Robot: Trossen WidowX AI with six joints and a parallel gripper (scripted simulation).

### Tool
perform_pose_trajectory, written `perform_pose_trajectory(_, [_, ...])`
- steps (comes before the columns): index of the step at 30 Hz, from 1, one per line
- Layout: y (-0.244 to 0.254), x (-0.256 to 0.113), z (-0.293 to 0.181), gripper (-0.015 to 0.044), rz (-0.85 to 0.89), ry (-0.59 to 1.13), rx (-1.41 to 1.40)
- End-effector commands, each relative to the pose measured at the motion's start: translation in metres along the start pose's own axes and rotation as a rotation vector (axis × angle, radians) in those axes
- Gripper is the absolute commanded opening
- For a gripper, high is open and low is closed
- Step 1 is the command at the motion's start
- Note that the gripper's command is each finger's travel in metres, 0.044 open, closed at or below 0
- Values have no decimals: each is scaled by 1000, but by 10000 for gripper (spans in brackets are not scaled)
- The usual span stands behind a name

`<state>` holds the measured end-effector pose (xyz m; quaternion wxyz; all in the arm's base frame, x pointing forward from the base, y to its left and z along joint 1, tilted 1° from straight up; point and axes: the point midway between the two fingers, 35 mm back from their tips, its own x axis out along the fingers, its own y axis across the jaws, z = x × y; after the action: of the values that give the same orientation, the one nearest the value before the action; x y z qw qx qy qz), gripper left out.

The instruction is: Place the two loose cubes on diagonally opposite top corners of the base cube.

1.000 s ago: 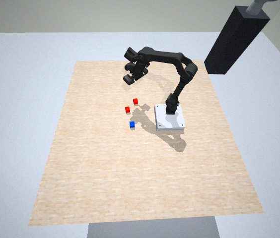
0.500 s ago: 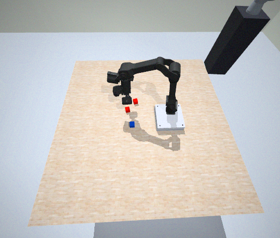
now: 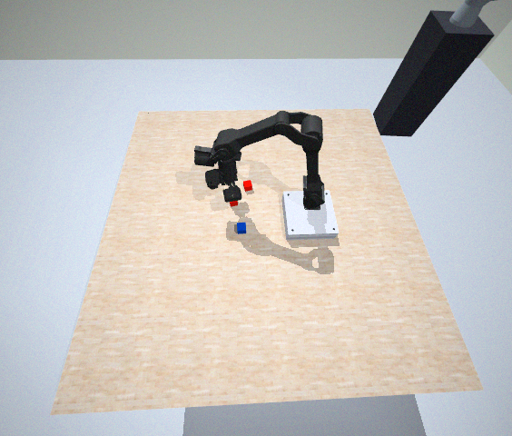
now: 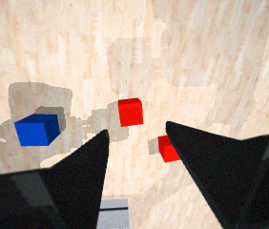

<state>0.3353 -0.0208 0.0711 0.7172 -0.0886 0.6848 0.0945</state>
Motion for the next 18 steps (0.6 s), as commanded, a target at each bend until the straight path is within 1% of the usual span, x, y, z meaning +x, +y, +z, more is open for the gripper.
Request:
perform_pose_trajectory(1, [1, 27, -6, 265, 2, 23, -7])
perform_pose_trajectory(5, [1, 28, -6, 265, 2, 23, -7])
perform_pose_trajectory(9, [1, 41, -6, 265, 2, 23, -7])
perform_pose_trajectory(18, [1, 48, -6, 265, 2, 23, -7])
